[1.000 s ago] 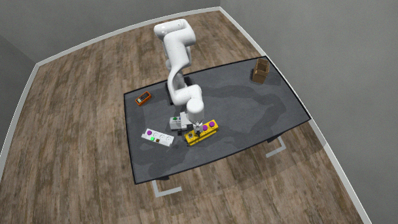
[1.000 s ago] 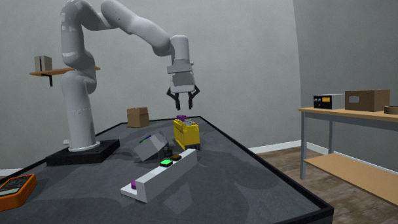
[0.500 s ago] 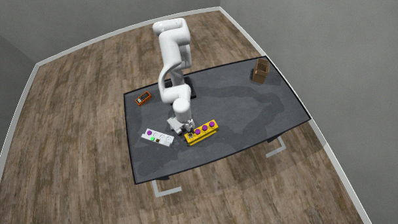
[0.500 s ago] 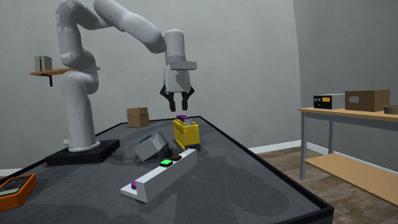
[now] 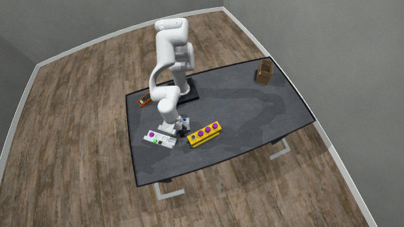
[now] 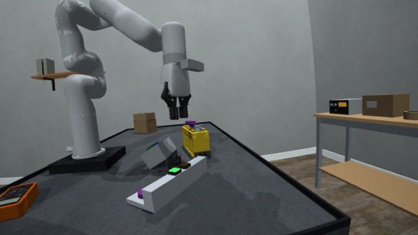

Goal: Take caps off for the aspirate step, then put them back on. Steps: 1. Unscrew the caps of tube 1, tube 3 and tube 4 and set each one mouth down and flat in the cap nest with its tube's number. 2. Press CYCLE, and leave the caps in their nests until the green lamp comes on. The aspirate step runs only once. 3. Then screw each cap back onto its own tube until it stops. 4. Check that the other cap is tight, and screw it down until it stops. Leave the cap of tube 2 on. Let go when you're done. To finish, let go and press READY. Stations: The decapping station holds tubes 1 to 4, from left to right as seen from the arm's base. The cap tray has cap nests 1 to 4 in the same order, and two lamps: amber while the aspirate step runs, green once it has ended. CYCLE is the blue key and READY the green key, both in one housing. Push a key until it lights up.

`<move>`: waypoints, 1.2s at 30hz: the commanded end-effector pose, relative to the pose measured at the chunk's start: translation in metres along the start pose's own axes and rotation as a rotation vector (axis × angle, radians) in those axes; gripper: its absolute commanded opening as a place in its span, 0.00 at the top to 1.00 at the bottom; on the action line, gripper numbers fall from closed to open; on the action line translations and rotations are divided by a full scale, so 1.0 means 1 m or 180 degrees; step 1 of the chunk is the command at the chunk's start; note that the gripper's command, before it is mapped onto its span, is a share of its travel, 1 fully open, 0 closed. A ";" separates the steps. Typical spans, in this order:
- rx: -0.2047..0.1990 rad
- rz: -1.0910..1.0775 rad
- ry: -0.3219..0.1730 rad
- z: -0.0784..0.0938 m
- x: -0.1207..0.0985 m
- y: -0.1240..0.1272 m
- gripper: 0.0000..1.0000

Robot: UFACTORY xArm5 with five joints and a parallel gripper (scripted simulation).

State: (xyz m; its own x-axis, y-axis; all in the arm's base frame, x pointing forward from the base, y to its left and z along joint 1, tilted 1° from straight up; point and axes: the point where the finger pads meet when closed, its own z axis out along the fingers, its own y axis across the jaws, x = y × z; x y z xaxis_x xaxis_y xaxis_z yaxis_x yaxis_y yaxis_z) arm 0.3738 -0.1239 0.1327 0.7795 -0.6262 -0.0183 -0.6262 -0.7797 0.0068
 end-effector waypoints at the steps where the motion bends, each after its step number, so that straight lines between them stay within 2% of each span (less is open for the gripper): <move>1: 0.0007 -0.0103 0.0021 -0.002 0.011 0.033 0.54; 5: 0.0006 -0.0103 0.0021 -0.002 0.018 0.062 0.54; 7: 0.0006 -0.0103 0.0021 -0.002 0.018 0.062 0.54; 22: 0.0003 -0.0103 0.0022 -0.002 0.047 0.175 0.54; 24: 0.0003 -0.0103 0.0022 -0.002 0.047 0.175 0.54; 29: 0.0002 -0.0103 0.0022 -0.002 0.057 0.214 0.54; 36: 0.0002 -0.0103 0.0022 -0.002 0.057 0.214 0.54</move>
State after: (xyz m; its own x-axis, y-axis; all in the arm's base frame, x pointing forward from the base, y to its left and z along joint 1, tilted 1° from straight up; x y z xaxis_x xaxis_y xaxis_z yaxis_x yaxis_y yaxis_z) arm 0.2838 -0.3242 0.1335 0.7991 -0.6011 -0.0132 -0.6011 -0.7991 -0.0028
